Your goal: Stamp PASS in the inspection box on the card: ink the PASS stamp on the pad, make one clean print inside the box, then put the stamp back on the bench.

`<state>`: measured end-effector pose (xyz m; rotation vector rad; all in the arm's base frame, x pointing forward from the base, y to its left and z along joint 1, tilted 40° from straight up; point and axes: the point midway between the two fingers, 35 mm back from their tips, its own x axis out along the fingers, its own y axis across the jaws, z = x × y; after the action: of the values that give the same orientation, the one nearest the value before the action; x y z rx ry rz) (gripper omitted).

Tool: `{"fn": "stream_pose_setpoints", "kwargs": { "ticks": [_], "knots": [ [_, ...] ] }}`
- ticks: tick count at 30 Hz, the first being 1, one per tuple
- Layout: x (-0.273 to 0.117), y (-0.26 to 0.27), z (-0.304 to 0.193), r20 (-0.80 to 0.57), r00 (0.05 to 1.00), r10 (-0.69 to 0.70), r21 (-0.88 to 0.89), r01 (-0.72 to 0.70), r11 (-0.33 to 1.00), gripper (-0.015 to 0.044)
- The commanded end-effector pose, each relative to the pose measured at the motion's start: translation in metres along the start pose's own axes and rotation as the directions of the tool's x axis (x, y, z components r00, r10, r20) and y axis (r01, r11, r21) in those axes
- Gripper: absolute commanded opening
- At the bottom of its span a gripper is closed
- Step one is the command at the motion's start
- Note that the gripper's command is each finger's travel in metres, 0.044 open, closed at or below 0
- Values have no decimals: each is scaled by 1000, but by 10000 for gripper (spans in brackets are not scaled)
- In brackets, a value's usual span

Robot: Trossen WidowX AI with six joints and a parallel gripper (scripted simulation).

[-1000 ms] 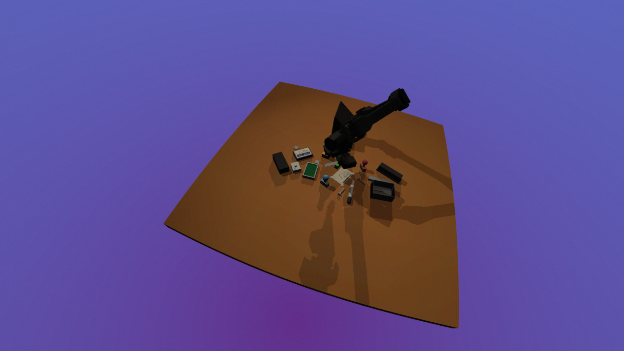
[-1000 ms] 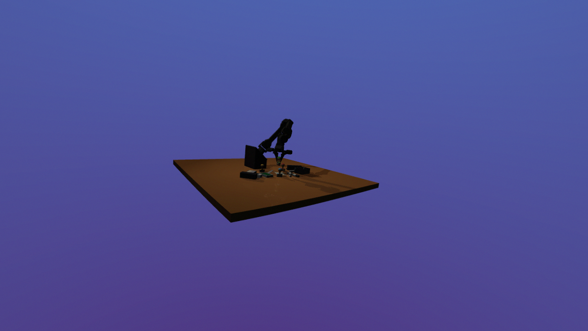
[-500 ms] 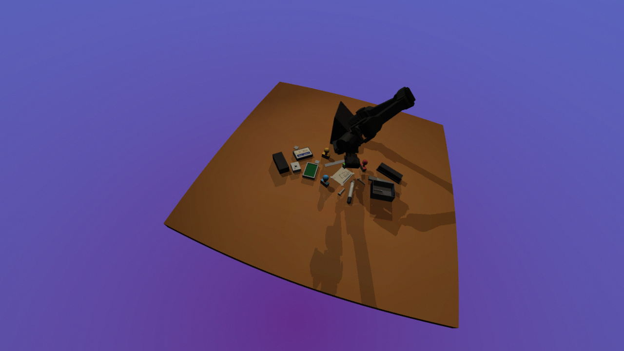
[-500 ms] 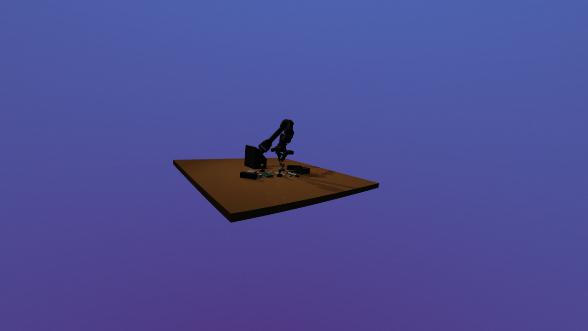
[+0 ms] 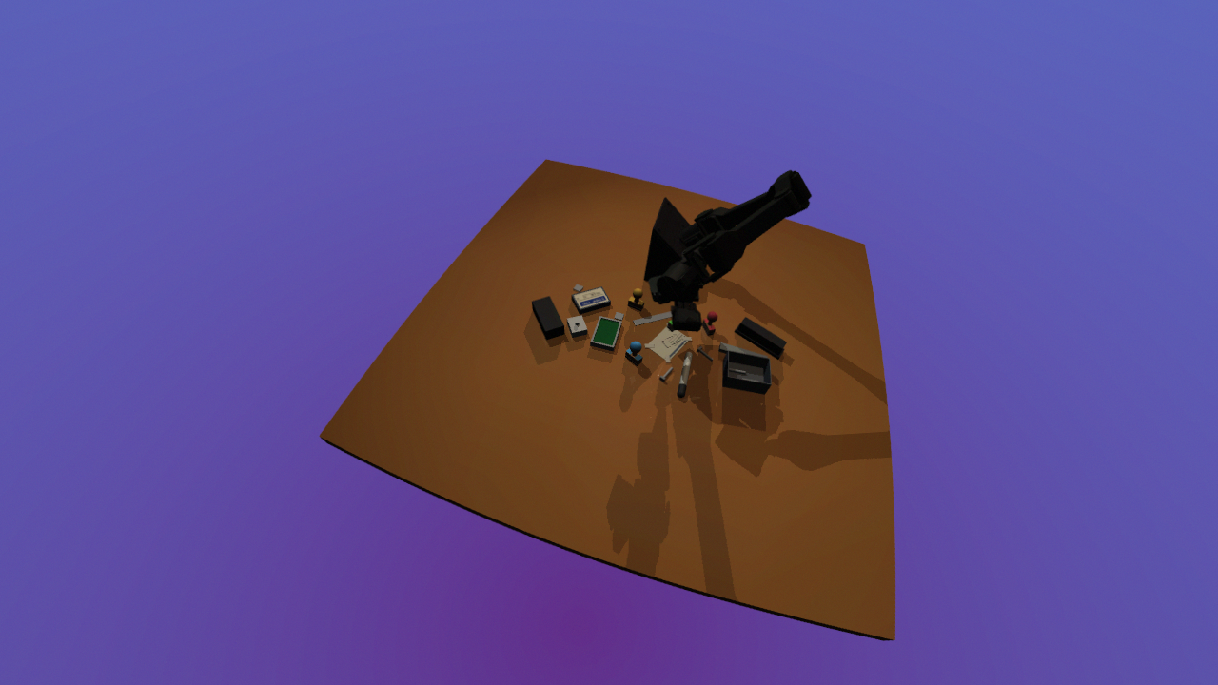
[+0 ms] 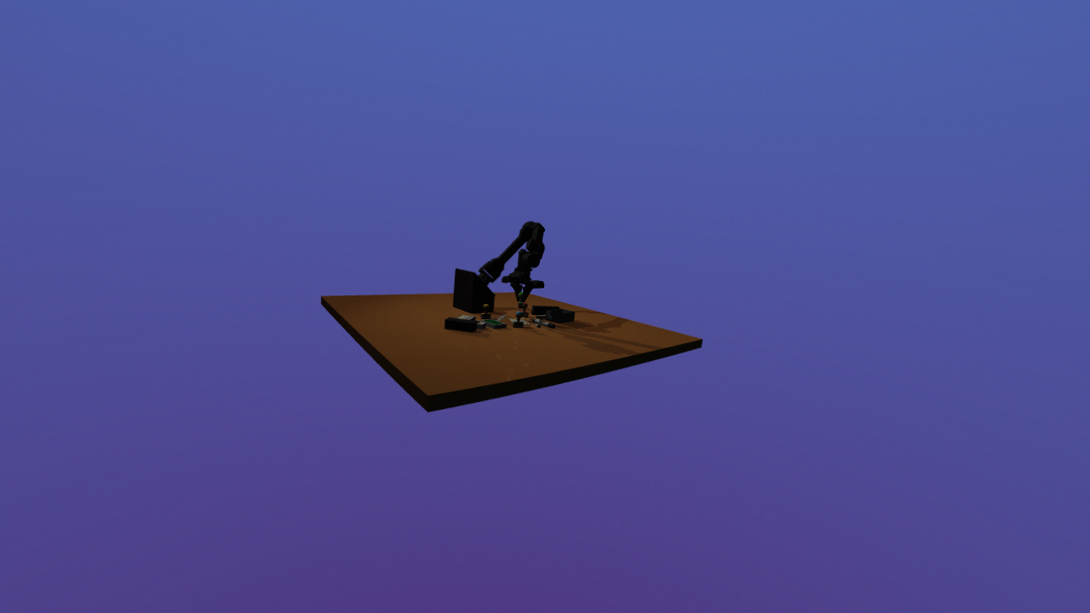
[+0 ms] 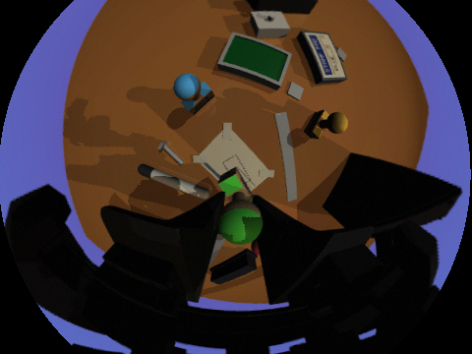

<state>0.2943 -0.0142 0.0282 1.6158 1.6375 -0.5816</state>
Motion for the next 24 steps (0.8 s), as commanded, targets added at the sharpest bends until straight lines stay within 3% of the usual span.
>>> {"fn": "stream_pose_setpoints", "kwargs": {
  "ticks": [1,24],
  "knots": [
    [3,0,0,-2,1000,3,6,-3,1000,0],
    [18,1,0,-2,1000,4,6,-4,1000,0]
  ]
}}
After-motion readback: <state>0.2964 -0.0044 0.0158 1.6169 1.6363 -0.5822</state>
